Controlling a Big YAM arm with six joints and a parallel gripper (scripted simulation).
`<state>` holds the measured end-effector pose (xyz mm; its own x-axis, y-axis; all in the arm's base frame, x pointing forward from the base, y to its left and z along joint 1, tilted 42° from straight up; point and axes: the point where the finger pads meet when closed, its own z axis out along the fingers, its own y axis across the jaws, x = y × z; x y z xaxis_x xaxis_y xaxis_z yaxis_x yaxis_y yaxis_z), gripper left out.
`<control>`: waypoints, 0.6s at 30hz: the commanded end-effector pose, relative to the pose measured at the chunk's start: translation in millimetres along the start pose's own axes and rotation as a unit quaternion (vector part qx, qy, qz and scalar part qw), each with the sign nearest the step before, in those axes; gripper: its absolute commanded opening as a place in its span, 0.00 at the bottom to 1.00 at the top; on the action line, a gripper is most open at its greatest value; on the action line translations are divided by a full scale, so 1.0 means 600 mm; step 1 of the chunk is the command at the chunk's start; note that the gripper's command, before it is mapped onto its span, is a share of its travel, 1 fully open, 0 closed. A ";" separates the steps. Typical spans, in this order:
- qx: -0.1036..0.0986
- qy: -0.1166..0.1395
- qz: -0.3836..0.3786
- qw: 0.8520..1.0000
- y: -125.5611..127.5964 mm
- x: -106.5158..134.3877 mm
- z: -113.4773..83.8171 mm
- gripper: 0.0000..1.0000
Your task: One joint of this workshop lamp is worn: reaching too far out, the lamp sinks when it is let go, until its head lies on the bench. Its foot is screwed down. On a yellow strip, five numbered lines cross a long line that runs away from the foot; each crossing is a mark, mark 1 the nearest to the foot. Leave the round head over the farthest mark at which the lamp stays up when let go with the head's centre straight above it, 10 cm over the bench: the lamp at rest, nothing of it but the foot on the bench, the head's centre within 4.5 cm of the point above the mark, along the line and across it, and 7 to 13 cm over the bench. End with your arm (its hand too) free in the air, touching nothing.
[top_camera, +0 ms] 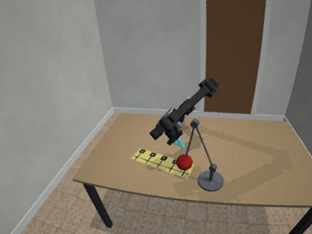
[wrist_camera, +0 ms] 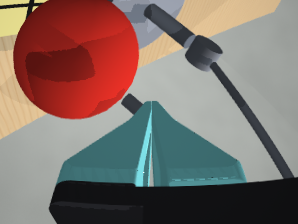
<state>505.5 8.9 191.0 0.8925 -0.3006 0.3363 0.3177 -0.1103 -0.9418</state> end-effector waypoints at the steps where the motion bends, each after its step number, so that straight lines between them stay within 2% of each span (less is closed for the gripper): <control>1: -0.001 0.002 -0.004 1.000 -0.004 0.004 -0.004 0.00; 9: -0.001 0.002 -0.004 1.000 -0.004 0.004 -0.004 0.00; 10: -0.001 0.002 -0.004 1.000 -0.004 0.004 -0.004 1.00; 18: -0.001 0.002 -0.004 1.000 -0.004 0.004 -0.004 1.00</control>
<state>505.5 8.9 191.0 0.8925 -0.3006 0.3363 0.3177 -0.1103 -0.9418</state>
